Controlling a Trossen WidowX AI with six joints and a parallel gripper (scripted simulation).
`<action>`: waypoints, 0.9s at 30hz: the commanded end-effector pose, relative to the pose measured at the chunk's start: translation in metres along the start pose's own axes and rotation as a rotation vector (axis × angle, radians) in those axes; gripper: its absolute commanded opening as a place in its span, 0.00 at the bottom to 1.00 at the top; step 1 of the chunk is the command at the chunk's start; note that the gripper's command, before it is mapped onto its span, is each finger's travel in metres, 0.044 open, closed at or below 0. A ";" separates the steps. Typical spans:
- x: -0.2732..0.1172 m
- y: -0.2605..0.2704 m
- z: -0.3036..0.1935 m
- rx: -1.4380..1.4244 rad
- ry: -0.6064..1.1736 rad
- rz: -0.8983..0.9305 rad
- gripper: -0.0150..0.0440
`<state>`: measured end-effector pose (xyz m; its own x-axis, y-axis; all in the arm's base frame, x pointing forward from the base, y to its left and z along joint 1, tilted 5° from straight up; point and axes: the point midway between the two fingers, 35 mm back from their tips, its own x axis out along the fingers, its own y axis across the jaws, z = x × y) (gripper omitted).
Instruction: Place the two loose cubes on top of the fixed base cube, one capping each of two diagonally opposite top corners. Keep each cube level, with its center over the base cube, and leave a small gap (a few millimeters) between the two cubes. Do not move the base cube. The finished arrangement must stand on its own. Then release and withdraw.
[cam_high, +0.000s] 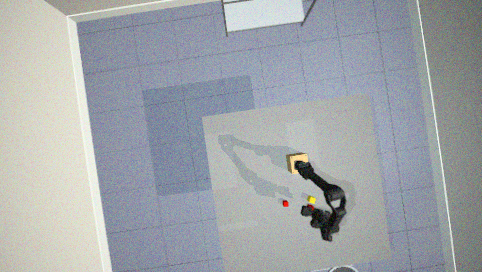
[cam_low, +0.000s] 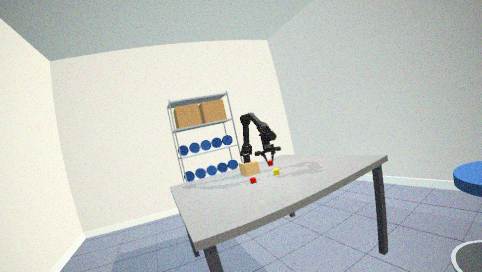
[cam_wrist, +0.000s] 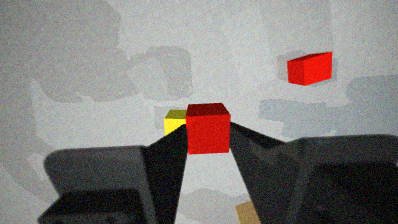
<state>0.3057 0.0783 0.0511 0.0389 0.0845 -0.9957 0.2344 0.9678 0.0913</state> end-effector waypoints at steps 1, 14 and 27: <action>0.003 0.002 -0.004 0.102 0.004 -0.002 0.43; 0.009 0.012 -0.014 0.513 0.005 -0.002 0.43; 0.014 0.020 -0.023 0.876 0.006 -0.003 0.43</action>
<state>0.2913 0.1034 0.0402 0.0361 0.0891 -0.9954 0.8766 0.4754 0.0744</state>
